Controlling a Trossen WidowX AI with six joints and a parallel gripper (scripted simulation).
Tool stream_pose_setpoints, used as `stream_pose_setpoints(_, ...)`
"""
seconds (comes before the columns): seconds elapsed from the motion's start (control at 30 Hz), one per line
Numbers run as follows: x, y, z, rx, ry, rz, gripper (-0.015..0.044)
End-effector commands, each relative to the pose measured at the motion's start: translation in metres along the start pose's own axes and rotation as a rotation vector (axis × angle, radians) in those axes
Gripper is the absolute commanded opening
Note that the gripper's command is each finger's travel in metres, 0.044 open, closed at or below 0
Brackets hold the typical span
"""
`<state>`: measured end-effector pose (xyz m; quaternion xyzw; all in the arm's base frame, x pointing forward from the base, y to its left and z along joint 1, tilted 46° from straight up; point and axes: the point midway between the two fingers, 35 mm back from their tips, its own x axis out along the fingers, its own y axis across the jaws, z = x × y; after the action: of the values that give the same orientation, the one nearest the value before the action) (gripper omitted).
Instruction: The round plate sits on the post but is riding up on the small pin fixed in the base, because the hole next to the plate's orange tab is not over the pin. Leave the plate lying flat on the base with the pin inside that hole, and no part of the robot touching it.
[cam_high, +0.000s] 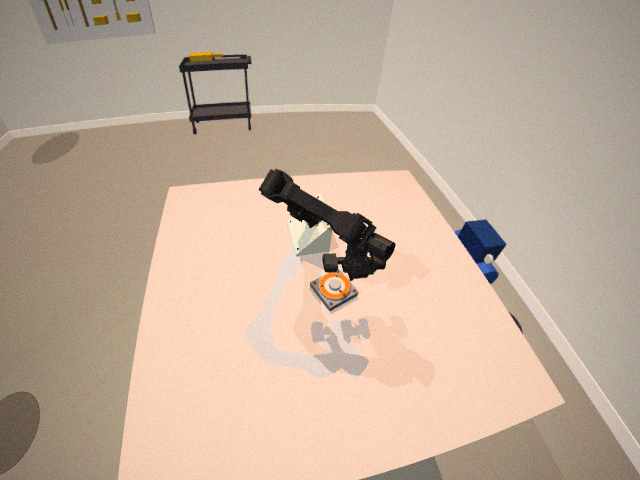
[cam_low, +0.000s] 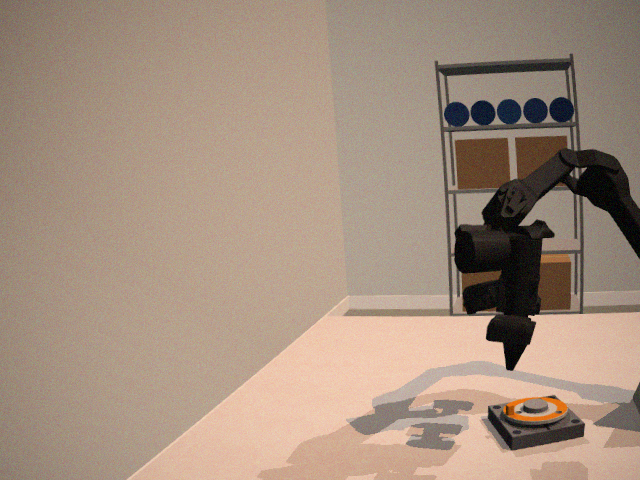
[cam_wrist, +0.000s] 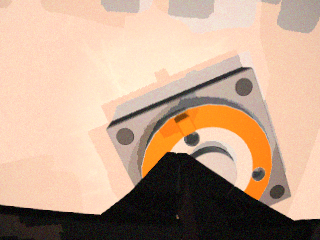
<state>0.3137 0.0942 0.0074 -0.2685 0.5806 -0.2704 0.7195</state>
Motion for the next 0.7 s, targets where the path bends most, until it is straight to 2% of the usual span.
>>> stream_pose_setpoints(0.0,0.02,-0.021,0.01,-0.085,0.08,-0.003,0.0)
stream_pose_setpoints(0.27,0.027,-0.028,0.013,-0.101,0.1,-0.002,0.0)
stream_pose_setpoints(0.53,0.07,-0.029,0.008,-0.101,0.099,-0.003,0.0)
stream_pose_setpoints(0.67,0.074,-0.028,0.008,-0.101,0.099,-0.004,0.0)
